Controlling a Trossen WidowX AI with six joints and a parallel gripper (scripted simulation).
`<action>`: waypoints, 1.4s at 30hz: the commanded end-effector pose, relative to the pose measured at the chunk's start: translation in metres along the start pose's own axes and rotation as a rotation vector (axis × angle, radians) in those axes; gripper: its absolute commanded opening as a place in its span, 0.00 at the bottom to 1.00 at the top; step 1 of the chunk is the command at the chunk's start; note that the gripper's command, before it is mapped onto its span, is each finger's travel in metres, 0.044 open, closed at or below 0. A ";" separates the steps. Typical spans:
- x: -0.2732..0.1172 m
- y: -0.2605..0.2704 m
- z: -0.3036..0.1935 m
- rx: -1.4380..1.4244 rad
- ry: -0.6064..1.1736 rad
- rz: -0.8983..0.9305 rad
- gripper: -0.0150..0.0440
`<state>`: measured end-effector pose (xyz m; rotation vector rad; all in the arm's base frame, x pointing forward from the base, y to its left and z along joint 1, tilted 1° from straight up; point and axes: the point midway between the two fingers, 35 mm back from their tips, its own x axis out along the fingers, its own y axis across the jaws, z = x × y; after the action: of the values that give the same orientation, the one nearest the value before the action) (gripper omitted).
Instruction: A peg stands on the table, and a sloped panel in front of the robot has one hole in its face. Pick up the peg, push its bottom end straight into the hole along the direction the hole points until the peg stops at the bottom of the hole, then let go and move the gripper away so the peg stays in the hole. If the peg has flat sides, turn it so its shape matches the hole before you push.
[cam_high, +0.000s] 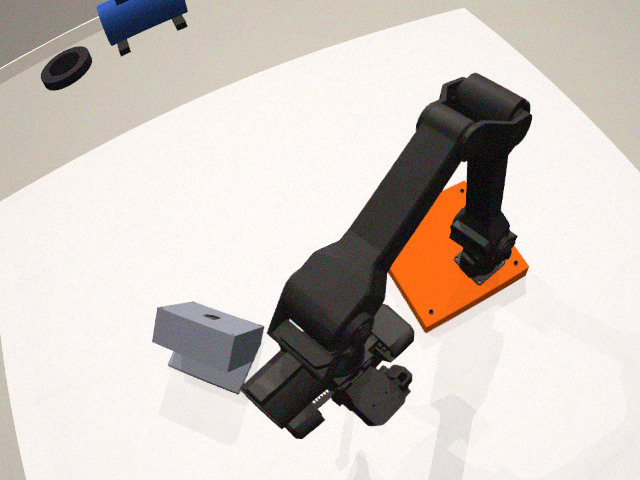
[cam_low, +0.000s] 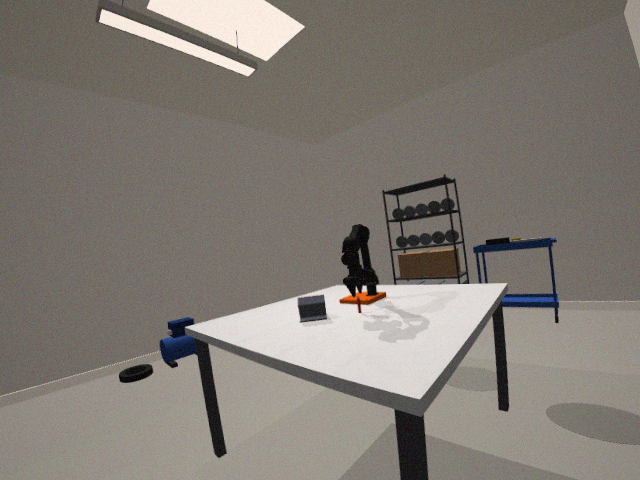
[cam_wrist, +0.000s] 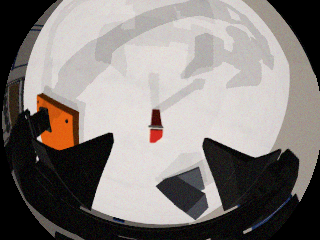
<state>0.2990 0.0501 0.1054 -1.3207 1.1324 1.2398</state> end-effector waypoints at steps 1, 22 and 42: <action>0.008 0.002 0.001 -0.004 -0.005 0.009 1.00; 0.042 0.003 0.001 -0.004 -0.005 0.009 1.00; 0.047 0.002 0.000 -0.001 0.000 0.004 0.47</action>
<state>0.2993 0.0496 0.0584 -1.3196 1.1360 1.2436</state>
